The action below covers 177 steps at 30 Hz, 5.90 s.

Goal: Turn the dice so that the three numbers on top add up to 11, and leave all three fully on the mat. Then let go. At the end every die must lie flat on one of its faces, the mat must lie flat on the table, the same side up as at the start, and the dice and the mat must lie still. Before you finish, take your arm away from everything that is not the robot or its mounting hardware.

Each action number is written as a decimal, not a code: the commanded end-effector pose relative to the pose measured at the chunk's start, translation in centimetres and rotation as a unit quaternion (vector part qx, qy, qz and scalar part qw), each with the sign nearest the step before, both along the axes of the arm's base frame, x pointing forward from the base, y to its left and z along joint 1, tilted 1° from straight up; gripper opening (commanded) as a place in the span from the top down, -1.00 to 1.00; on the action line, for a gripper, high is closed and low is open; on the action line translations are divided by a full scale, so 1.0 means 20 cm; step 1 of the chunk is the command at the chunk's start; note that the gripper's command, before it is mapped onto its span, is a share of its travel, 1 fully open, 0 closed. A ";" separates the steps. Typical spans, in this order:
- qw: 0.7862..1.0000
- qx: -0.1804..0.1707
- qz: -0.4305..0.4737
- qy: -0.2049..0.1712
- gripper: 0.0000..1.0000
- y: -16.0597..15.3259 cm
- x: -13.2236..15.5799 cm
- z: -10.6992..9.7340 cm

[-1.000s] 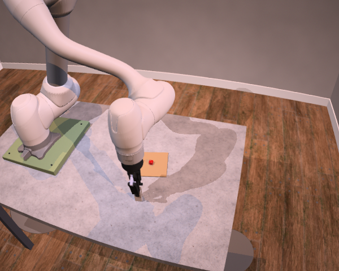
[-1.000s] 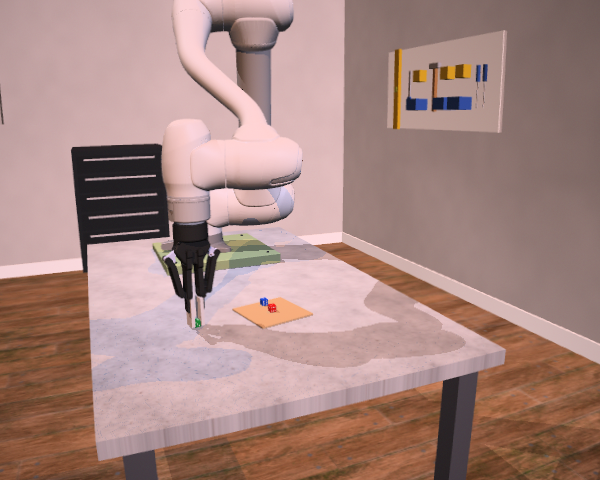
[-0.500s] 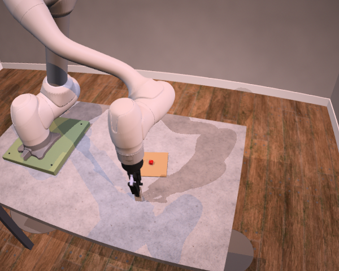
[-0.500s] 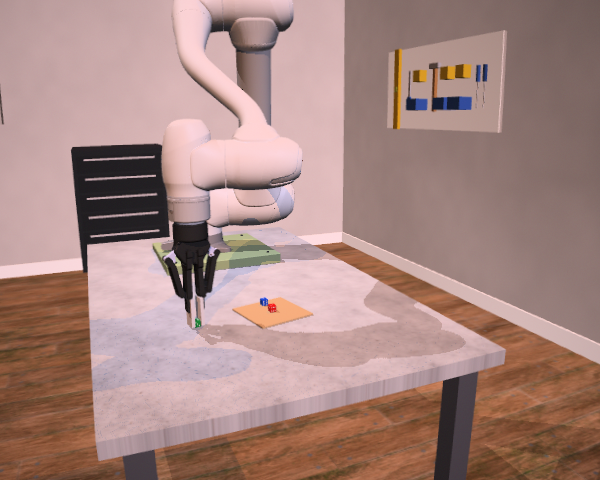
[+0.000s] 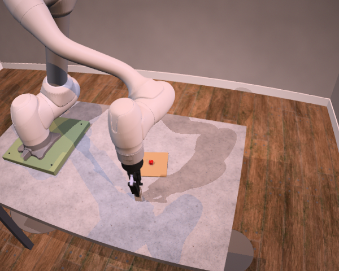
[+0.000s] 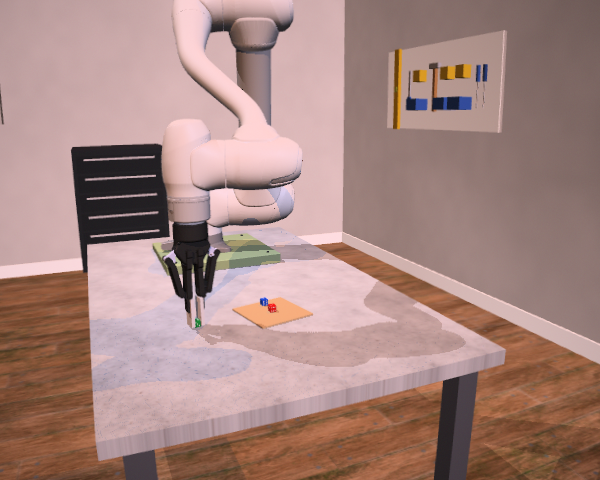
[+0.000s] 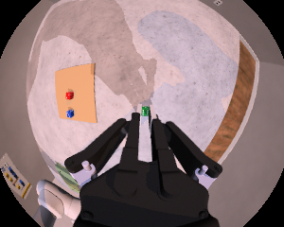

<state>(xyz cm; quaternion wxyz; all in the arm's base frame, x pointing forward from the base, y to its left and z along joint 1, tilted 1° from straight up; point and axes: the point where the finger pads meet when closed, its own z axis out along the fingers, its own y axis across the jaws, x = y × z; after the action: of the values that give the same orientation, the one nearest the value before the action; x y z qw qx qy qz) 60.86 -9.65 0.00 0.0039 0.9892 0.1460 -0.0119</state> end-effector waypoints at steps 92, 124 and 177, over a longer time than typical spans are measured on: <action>0.997 -0.001 -0.071 -0.001 0.87 0.95 0.10 0.03; 0.997 -0.001 -0.071 -0.001 0.87 0.95 0.10 0.02; 0.997 -0.001 -0.072 -0.001 0.87 0.97 0.11 0.02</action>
<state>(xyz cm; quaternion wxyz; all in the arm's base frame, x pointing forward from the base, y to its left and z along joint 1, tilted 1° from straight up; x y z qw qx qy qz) 62.97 9.46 0.51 0.0038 0.9971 0.0748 -0.0123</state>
